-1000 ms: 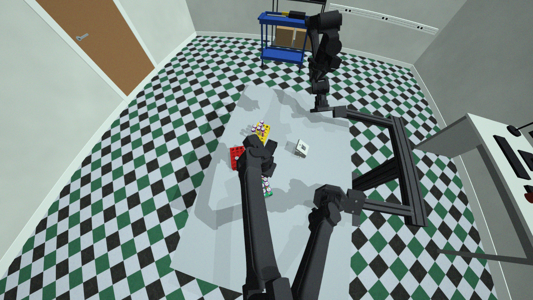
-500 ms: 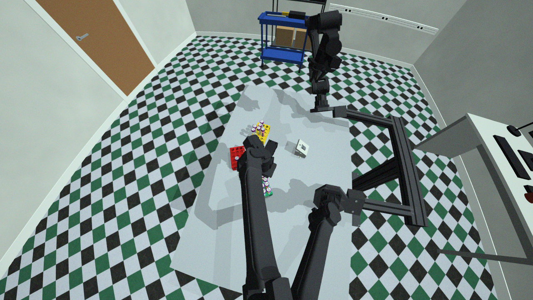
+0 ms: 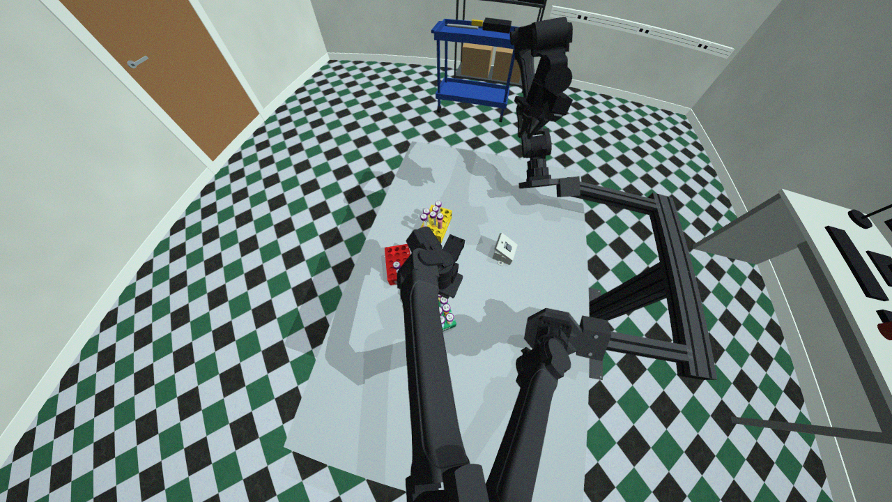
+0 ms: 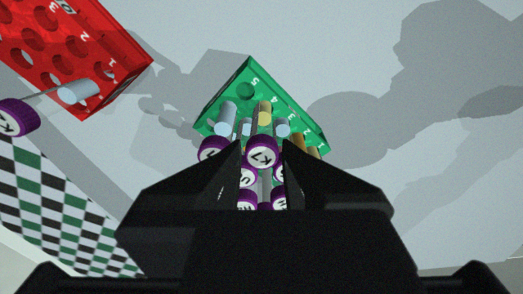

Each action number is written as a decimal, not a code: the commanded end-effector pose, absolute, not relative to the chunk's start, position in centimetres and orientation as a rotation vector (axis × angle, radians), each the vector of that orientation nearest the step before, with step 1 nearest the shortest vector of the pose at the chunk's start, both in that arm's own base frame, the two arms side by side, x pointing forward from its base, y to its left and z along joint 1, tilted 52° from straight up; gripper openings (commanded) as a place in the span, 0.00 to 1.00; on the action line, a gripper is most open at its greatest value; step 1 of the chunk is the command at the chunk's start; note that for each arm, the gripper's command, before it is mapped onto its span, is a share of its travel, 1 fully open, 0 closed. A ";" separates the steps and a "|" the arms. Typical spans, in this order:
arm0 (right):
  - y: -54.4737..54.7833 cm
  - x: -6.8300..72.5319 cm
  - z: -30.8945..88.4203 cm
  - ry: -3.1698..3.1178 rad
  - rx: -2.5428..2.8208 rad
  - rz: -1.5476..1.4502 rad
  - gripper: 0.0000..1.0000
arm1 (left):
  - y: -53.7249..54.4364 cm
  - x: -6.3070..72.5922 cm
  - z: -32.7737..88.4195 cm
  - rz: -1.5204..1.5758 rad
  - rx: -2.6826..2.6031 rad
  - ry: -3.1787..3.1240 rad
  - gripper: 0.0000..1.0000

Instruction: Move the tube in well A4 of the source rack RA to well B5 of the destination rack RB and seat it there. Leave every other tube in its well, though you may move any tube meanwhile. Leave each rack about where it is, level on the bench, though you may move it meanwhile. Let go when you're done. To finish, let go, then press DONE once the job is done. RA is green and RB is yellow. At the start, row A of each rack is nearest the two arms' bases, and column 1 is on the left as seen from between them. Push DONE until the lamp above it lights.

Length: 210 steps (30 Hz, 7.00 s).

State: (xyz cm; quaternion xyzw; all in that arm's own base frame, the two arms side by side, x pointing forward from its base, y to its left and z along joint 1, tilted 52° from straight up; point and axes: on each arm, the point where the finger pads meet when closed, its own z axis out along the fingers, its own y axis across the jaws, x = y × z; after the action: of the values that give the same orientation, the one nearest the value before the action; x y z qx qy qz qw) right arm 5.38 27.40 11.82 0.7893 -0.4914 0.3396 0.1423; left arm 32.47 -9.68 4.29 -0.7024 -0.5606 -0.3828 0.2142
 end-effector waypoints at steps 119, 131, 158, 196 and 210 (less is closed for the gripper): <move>28.6 5.3 12.3 -1.442 2.302 0.962 0.30 | -13.9 32.4 7.6 -1.086 -1.967 -1.596 0.00; 28.6 5.3 12.3 -1.442 2.302 0.962 0.30 | -14.7 32.1 8.3 -1.086 -1.968 -1.597 0.00; 28.6 5.3 12.3 -1.442 2.302 0.962 0.30 | -15.4 30.0 8.3 -1.064 -1.953 -1.548 0.00; 28.6 5.3 12.3 -1.442 2.302 0.962 0.30 | -17.7 30.4 5.0 -1.061 -1.949 -1.601 0.00; 28.6 5.3 12.3 -1.442 2.302 0.962 0.30 | -20.0 34.3 3.8 -1.064 -1.947 -1.599 0.00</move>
State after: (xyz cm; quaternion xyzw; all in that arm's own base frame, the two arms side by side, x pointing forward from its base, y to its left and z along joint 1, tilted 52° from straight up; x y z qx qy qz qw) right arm 5.38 27.40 11.82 0.7893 -0.4914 0.3396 0.1423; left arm 31.99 -18.88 4.05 -0.7008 -0.5625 -0.3837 0.2125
